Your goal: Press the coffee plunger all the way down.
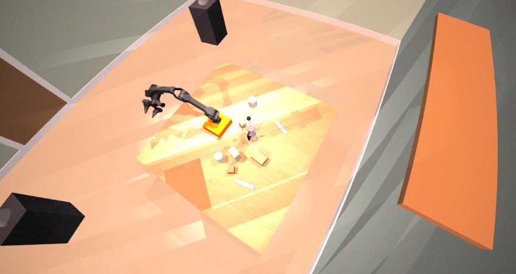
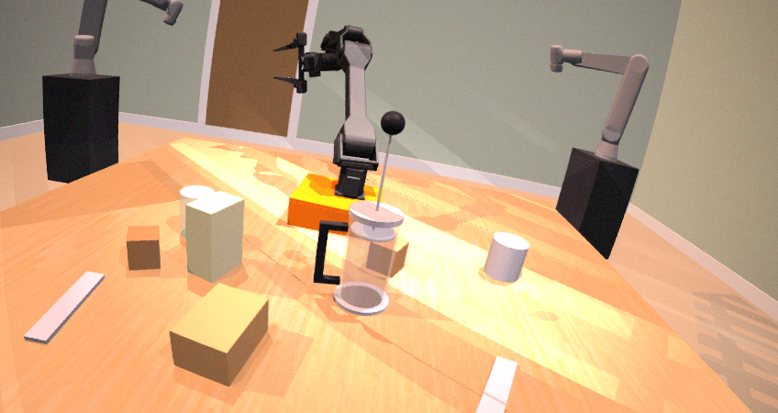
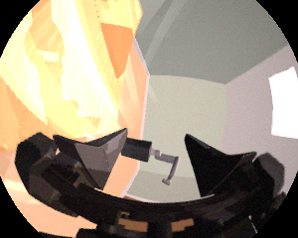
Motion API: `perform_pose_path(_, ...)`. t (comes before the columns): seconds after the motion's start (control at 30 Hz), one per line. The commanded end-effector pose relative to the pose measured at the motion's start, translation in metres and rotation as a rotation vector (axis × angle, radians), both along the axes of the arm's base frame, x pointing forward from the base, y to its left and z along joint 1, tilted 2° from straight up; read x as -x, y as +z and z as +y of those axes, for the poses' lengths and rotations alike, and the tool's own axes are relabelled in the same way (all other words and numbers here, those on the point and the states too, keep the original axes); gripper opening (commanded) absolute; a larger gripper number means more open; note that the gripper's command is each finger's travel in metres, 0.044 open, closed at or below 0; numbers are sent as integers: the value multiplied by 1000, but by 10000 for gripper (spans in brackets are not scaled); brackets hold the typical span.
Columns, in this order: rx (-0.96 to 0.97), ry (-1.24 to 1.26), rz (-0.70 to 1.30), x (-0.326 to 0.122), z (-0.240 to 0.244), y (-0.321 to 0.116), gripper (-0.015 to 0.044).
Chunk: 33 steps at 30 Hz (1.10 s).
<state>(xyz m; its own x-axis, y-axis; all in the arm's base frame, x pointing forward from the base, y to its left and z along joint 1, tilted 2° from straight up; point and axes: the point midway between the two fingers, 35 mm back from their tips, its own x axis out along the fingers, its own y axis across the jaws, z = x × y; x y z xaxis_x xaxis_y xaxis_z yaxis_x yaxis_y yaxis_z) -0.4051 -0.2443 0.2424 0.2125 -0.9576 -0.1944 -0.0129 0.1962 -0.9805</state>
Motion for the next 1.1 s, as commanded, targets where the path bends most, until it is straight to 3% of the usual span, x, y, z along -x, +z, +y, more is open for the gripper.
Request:
perform_pose_path(0.0, -2, 1, -3, -1, -1, 0, 426)
perform_pose_path(0.17, -70, 48, -66, -26, -26, 3, 440)
perform_pose_path(0.47, -308, 217, -174, -144, -109, 18, 440)
perform_pose_path(0.63, -414, 255, -256, -202, -131, 28, 440)
perform_pose_path(0.87, -545, 363, -295, -318, -151, 43, 440)
perform_pose_path(1.07, -694, 413, -327, -424, -139, 50, 440)
